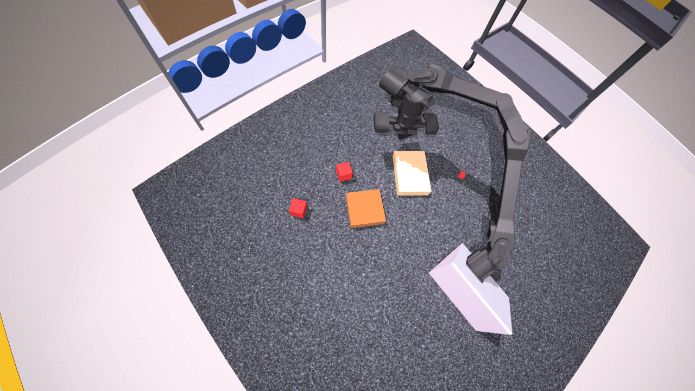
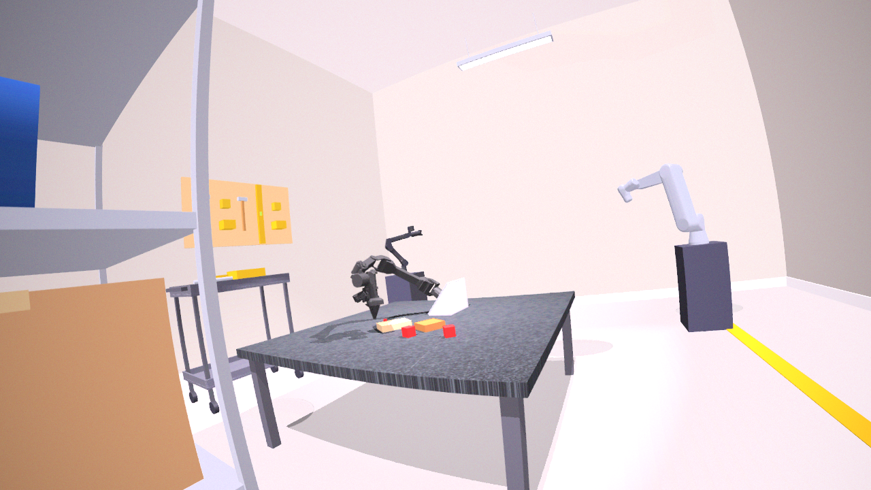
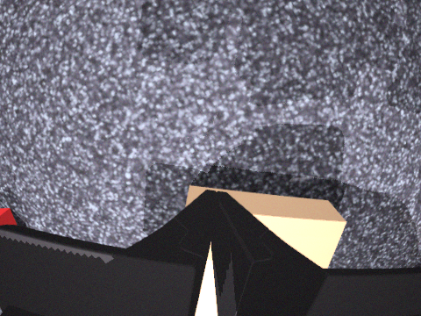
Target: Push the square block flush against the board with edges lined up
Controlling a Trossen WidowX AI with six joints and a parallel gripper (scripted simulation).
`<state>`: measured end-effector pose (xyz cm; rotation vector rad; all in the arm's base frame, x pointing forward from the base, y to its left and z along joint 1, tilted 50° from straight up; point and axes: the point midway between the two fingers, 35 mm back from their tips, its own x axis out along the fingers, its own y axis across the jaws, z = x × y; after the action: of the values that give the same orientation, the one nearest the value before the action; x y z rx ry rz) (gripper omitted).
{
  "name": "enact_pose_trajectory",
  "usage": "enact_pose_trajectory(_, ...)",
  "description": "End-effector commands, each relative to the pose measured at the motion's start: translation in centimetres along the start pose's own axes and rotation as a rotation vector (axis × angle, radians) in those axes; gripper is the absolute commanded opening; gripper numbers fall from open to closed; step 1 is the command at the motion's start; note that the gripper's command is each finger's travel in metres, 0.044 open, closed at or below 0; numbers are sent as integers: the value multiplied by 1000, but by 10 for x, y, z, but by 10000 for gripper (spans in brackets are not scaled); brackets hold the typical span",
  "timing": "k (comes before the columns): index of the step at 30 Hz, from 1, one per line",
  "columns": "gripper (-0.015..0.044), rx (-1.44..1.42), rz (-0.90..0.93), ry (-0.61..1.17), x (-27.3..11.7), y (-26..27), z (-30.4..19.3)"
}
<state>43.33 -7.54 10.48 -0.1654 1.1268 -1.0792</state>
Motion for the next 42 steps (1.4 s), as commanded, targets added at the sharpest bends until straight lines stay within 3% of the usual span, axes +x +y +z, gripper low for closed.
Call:
enact_pose_trajectory(1, 0, -18, -5, 17, 9, -1, 3)
enact_pose_trajectory(7, 0, -17, -7, 15, 61, -2, 2)
enact_pose_trajectory(42, 0, -18, -6, 17, 60, 0, -21)
